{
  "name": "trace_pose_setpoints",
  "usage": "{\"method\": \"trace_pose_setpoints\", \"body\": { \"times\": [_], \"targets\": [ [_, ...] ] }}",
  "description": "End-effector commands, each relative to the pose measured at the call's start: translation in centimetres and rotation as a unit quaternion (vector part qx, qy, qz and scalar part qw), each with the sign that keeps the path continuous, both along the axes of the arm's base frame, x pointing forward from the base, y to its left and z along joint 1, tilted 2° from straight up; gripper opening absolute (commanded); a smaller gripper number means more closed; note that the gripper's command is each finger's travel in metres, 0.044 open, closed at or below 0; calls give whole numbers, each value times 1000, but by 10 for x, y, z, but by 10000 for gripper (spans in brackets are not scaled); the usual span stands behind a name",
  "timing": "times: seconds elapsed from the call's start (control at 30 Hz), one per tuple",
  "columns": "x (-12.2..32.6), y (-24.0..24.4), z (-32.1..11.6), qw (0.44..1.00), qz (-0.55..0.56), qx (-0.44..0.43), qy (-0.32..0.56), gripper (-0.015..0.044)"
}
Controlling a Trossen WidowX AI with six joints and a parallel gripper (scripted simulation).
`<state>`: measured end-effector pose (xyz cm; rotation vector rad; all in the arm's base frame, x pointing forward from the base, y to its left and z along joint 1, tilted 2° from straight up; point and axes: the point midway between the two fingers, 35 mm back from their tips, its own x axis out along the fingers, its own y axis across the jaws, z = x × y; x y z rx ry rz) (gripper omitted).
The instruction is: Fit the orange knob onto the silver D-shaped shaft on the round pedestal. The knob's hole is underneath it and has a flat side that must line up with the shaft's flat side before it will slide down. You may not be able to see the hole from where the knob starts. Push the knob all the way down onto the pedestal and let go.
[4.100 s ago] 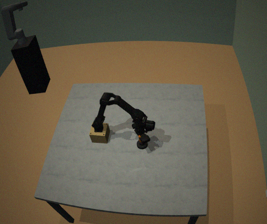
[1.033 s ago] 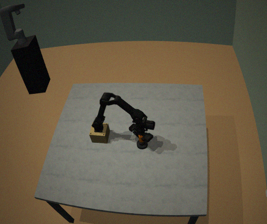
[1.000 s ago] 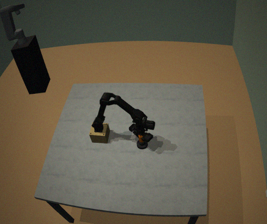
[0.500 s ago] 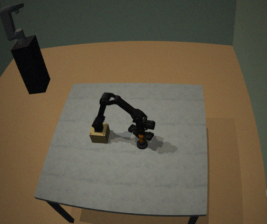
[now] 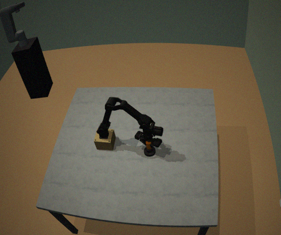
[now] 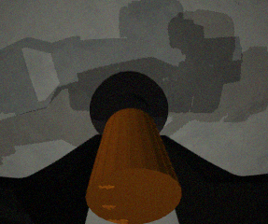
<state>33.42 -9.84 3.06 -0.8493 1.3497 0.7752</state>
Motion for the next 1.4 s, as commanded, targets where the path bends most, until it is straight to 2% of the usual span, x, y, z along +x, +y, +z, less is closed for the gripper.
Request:
{"method": "trace_pose_setpoints", "body": {
  "times": [0.0, 0.9, 1.13, 1.37],
  "targets": [
    [0, 0, -1, 1000, 3, 1, -1, 0],
    [1, 0, 4, 1000, 3, 1, -1, 0],
    [1, 0, 4, 995, 102, -7, 0, 0],
    [0, 1, 0, 994, 107, -7, 0, 0]
  ]
}}
